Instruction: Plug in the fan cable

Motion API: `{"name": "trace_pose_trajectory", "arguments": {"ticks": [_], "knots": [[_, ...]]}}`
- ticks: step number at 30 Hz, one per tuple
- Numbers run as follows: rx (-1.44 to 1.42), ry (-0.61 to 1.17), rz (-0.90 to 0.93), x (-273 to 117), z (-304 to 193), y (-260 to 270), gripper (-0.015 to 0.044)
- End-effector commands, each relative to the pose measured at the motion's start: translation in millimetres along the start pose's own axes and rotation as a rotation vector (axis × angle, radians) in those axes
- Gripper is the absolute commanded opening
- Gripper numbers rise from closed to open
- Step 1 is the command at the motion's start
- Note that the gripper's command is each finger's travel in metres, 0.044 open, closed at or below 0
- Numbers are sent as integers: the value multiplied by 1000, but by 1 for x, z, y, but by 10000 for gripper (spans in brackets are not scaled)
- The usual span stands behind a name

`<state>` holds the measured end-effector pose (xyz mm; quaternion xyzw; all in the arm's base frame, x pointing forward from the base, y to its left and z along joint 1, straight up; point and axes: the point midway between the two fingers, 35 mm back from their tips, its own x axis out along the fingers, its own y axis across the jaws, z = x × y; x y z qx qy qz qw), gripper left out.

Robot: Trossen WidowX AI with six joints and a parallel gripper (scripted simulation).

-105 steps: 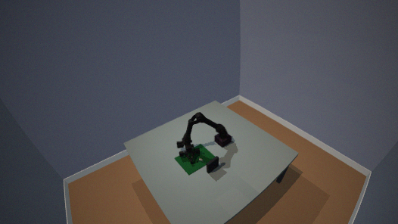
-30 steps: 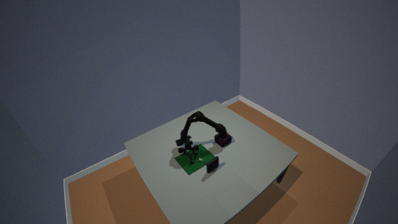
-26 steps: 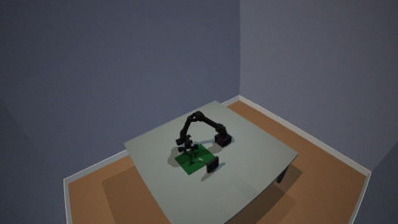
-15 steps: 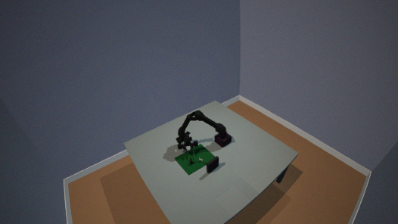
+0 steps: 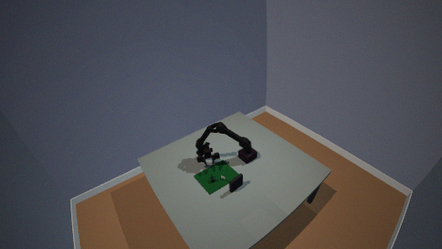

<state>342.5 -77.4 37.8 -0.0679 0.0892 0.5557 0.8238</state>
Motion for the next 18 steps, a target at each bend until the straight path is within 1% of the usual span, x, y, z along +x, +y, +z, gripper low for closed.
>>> {"name": "trace_pose_trajectory", "arguments": {"ticks": [1, 6, 7, 18], "knots": [[10, 50, 65, 6, 5, 5, 298], [30, 142, 150, 13, 7, 12, 429], [34, 162, 165, 15, 7, 14, 440], [69, 399, 291, 25, 11, 24, 440]]}}
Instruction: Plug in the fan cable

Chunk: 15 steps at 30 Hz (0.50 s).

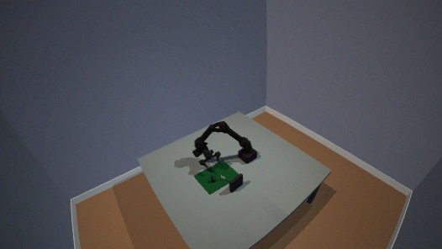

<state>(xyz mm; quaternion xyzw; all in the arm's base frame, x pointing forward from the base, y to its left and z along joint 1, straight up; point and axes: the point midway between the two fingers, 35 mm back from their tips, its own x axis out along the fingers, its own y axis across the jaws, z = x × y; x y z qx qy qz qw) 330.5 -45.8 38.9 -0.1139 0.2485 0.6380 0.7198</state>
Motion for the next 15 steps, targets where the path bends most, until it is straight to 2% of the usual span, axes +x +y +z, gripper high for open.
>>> {"name": "trace_pose_trajectory", "arguments": {"ticks": [1, 15], "knots": [[7, 99, 28, 1, 5, 2, 440], [68, 429, 53, 2, 12, 2, 440]]}}
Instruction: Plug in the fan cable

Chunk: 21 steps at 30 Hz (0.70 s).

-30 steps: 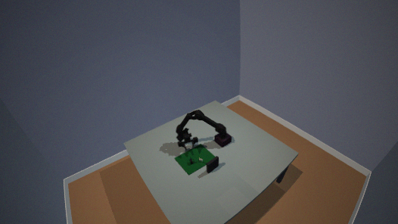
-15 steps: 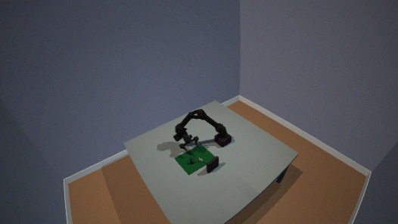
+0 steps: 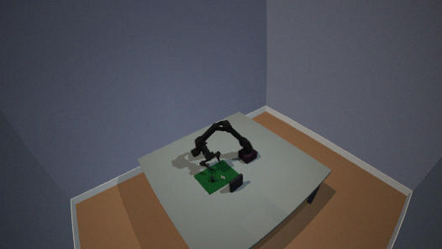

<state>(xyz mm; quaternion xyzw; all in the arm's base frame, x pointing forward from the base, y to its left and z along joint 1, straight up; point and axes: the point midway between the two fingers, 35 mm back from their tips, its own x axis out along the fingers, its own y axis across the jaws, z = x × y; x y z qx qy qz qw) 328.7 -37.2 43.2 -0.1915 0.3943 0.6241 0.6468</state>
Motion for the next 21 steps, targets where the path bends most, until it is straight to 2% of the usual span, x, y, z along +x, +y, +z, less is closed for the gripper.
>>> {"name": "trace_pose_trajectory", "arguments": {"ticks": [1, 21], "knots": [[15, 101, -20, -5, 4, -1, 440], [143, 515, -236, -32, 25, -12, 440]]}}
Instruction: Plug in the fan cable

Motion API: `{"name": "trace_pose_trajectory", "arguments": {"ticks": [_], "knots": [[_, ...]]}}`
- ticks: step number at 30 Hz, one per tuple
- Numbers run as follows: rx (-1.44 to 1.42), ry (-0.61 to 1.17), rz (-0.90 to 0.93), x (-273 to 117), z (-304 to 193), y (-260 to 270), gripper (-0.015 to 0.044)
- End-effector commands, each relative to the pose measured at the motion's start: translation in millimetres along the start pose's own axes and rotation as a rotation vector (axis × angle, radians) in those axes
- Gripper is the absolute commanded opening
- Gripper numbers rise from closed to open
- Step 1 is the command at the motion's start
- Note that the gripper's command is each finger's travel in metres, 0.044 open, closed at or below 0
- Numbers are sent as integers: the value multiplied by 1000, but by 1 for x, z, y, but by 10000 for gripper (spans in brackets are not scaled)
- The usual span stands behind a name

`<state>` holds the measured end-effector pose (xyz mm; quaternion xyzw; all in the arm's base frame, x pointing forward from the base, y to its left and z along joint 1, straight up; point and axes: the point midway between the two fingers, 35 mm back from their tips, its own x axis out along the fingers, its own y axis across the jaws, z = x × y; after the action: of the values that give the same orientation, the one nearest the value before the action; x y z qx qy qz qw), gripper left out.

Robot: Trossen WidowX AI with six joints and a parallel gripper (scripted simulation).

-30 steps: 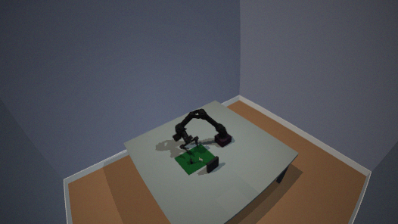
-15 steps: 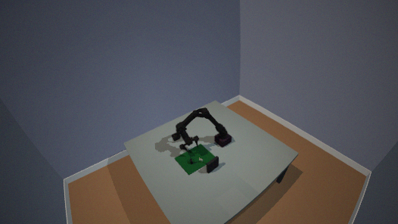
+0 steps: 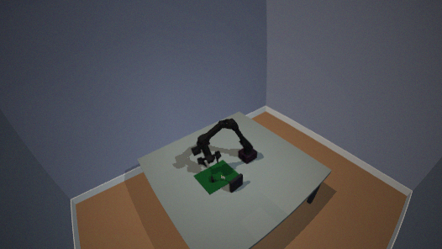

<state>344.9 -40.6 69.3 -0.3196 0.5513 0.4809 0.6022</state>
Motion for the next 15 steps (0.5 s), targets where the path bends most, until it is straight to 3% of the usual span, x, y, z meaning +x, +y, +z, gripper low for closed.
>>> {"name": "trace_pose_trajectory", "arguments": {"ticks": [1, 9, 15], "knots": [[35, 72, -79, -13, 4, -4, 440], [99, 166, -195, -31, 9, -10, 440], [81, 144, -151, -23, 8, -8, 440]]}}
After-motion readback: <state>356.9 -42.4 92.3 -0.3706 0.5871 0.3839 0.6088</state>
